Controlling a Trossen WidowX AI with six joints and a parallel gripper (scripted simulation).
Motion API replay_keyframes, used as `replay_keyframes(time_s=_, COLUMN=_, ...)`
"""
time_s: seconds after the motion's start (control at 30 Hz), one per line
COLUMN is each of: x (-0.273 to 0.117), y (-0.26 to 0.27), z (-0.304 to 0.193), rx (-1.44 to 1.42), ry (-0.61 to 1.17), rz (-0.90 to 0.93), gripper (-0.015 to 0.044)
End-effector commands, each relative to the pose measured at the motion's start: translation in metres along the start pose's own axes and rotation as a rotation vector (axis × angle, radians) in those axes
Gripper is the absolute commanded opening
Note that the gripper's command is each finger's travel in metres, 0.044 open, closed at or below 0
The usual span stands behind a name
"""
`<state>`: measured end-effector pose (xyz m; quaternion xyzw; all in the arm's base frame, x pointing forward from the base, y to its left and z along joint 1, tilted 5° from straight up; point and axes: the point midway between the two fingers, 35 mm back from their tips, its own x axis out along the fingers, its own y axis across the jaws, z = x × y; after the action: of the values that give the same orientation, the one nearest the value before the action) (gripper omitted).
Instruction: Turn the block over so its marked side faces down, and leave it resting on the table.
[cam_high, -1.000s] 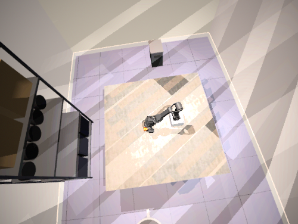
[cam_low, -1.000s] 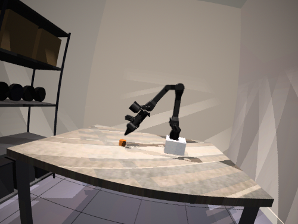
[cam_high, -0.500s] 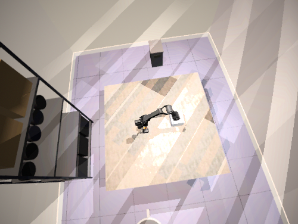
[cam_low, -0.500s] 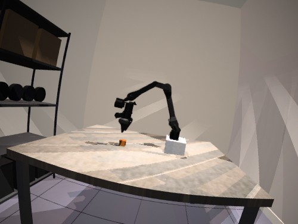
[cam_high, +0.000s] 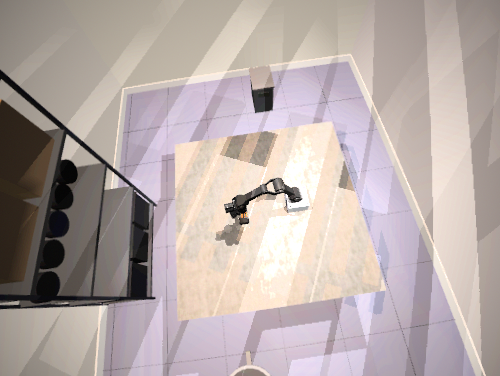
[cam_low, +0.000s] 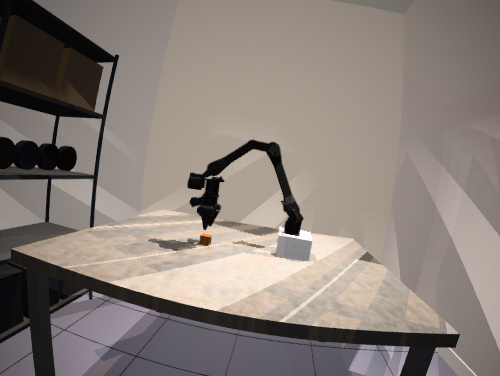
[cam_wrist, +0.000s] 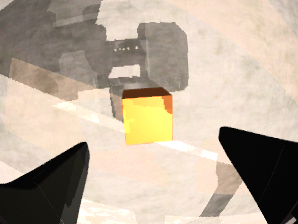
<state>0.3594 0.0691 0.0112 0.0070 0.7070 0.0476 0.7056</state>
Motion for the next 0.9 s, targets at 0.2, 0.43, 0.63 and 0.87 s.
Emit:
replay_keyframes(time_s=0.2, x=0.017, y=0.001, z=0.001, rx=0.004, ry=-0.001, rz=0.003, gripper=0.0440)
replay_keyframes(time_s=0.43, x=0.028, y=0.001, z=0.002, rx=0.004, ry=-0.001, rz=0.003, gripper=0.0440)
replay_keyframes(time_s=0.63, x=0.038, y=0.001, z=0.002, rx=0.004, ry=-0.001, rz=0.004, gripper=0.0440)
replay_keyframes(time_s=0.87, x=0.049, y=0.001, z=0.001, rx=0.004, ry=0.000, rz=0.004, gripper=0.0440)
